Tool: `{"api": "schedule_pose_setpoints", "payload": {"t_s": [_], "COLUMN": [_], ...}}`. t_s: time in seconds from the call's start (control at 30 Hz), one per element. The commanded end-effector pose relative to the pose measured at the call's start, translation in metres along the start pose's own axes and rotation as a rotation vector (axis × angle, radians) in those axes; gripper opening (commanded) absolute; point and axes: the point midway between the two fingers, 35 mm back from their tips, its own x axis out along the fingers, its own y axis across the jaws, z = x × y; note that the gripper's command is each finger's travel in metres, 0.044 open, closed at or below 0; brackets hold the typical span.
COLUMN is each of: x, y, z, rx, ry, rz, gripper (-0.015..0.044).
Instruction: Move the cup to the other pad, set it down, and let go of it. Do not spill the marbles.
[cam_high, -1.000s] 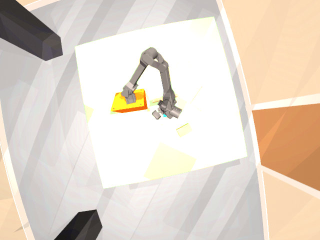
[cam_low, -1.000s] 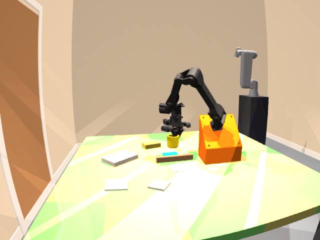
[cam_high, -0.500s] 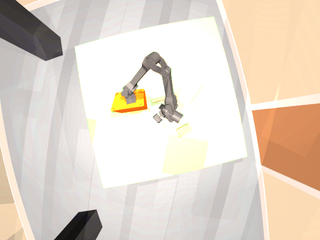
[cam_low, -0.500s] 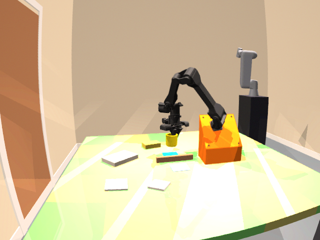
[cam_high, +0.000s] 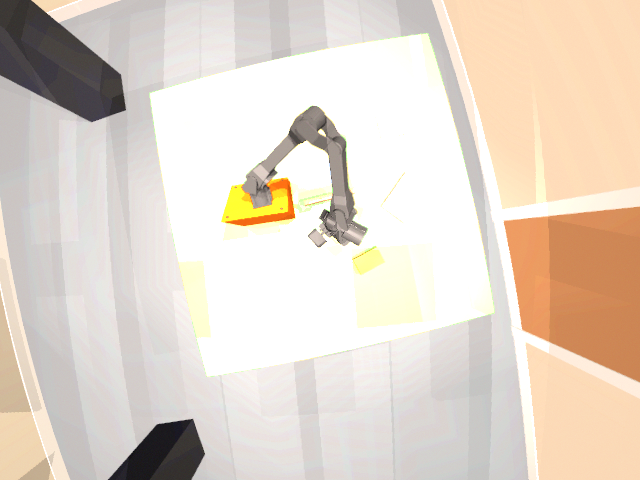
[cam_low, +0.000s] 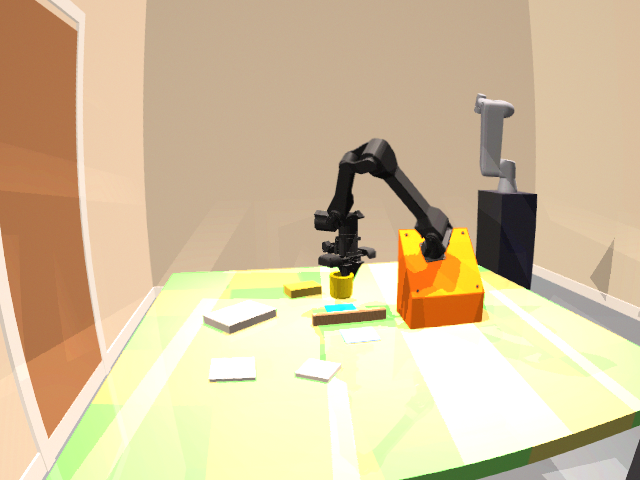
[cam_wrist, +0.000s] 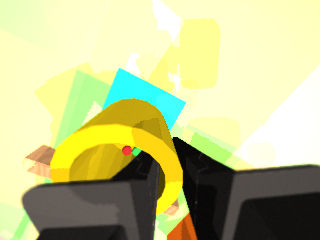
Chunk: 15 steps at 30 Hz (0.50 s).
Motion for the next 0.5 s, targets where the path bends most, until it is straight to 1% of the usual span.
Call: {"api": "schedule_pose_setpoints", "payload": {"t_s": [0.0, 0.47], "x": [0.007, 0.029], "y": [-0.001, -0.001], "z": [-0.002, -0.002], "rx": [0.008, 0.008], "ry": [0.006, 0.008], "rz": [0.004, 0.005], "gripper": [0.0000, 0.0000]}}
